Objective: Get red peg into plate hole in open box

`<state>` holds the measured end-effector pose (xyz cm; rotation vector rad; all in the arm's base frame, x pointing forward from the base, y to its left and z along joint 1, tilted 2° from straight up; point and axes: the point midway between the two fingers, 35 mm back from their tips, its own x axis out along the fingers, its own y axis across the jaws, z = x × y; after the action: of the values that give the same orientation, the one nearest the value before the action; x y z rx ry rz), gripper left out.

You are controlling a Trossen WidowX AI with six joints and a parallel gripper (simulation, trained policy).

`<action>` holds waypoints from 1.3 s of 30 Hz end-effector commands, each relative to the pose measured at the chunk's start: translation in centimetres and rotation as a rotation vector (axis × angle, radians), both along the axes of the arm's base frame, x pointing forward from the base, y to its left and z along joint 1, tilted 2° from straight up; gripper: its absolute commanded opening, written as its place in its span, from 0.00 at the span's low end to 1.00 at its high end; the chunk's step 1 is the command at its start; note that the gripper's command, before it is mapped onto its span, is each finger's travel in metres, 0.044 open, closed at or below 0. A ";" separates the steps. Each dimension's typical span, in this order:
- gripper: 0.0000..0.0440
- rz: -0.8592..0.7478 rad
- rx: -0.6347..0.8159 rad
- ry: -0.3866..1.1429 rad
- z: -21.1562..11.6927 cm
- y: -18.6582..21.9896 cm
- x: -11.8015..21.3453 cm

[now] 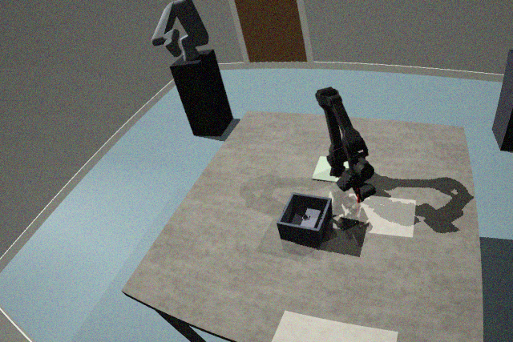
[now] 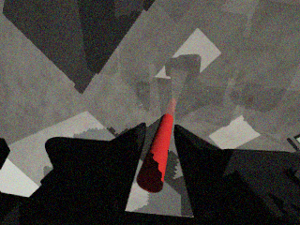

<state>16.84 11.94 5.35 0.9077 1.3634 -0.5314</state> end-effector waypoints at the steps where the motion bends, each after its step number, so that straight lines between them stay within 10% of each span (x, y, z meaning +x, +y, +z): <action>1: 0.14 -0.016 0.012 0.024 -0.1 -0.1 -0.1; 4: 0.00 -0.024 0.019 0.038 -0.2 -0.2 0.0; 39: 0.00 -0.043 -0.227 -0.256 10.8 -8.9 8.1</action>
<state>24.25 3.96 15.78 0.7961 1.0524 -0.5533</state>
